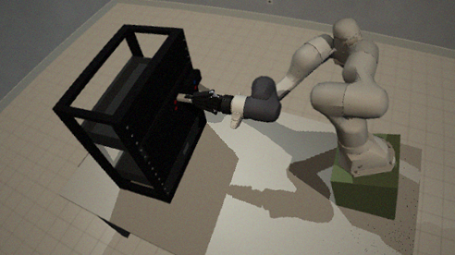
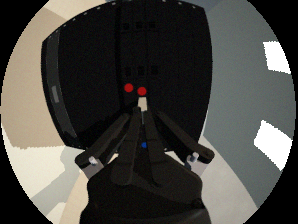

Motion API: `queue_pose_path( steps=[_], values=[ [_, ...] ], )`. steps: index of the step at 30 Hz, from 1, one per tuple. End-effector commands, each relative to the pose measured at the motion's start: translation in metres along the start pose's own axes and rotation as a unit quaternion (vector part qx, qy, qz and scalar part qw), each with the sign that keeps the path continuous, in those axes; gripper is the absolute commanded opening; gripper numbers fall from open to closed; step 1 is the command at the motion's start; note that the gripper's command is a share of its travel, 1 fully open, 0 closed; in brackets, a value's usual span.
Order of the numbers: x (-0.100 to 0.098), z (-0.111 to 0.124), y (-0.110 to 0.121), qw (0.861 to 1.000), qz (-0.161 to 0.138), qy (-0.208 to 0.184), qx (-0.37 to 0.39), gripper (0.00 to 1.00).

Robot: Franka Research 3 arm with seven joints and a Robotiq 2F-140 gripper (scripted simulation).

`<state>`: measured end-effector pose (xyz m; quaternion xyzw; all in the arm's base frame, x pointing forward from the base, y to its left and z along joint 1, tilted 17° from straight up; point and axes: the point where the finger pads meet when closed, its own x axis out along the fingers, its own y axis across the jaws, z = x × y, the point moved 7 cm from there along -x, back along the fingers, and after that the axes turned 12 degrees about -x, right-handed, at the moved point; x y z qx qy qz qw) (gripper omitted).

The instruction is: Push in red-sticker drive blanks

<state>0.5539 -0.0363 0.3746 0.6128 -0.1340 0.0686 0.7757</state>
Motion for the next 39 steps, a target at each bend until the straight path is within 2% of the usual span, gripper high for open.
queue_pose_path(
  steps=[1, 7, 15, 17, 23, 34, 39],
  values=[
    [0.004, 0.007, 0.0, 1.0, 0.0, -0.009, -0.003, 0.0],
    [-0.004, 0.007, 0.0, 1.0, 0.0, -0.009, -0.003, 0.0],
    [-0.048, 0.006, 0.0, 1.0, 0.0, -0.009, -0.003, 0.0],
    [-0.048, 0.006, 0.0, 1.0, 0.0, -0.009, -0.003, 0.0],
    [-0.074, 0.006, 0.0, 1.0, 0.0, -0.009, -0.003, 0.0],
    [-0.078, 0.007, -0.001, 1.0, 0.0, -0.009, -0.003, 0.0],
    [-0.079, 0.016, -0.006, 1.0, 0.0, -0.009, -0.003, 0.0]
  ],
)
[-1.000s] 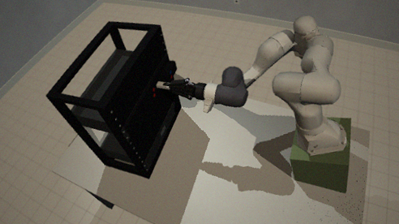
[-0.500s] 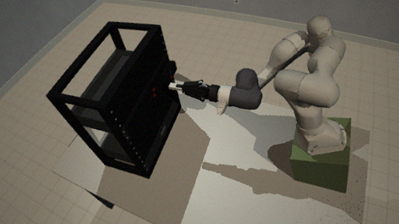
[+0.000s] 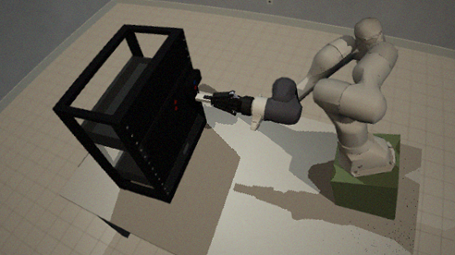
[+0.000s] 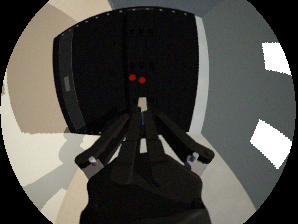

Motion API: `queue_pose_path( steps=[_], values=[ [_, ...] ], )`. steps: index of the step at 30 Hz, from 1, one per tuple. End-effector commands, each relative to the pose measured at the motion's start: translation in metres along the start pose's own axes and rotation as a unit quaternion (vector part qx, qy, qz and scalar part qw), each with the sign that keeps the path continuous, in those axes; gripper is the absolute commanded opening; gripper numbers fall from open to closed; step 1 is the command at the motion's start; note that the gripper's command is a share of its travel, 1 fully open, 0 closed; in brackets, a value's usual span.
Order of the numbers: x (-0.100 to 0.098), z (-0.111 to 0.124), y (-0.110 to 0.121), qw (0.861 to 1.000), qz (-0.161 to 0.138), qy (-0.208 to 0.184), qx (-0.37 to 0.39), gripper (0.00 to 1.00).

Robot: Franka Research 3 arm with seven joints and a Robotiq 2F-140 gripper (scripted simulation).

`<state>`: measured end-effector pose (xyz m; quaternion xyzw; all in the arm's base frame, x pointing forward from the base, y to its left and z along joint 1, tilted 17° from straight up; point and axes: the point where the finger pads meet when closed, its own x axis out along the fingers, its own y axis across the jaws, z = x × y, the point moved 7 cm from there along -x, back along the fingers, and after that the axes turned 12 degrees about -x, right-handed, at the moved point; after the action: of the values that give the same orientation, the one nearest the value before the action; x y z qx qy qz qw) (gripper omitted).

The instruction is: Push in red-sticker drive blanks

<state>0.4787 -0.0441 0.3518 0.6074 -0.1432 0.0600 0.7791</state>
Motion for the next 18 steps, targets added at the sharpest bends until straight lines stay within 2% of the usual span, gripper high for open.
queue_pose_path(
  steps=[1, 10, 12, 18],
  values=[
    [-0.001, 0.007, -0.005, 1.0, 0.001, 0.003, 0.005, 0.0],
    [-0.005, 0.05, -0.029, 1.0, 0.001, 0.003, 0.005, 0.0],
    [-0.005, 0.05, -0.029, 1.0, 0.001, 0.003, 0.005, 0.0],
    [-0.007, 0.076, -0.043, 1.0, 0.001, 0.003, 0.005, 0.0]
  ],
)
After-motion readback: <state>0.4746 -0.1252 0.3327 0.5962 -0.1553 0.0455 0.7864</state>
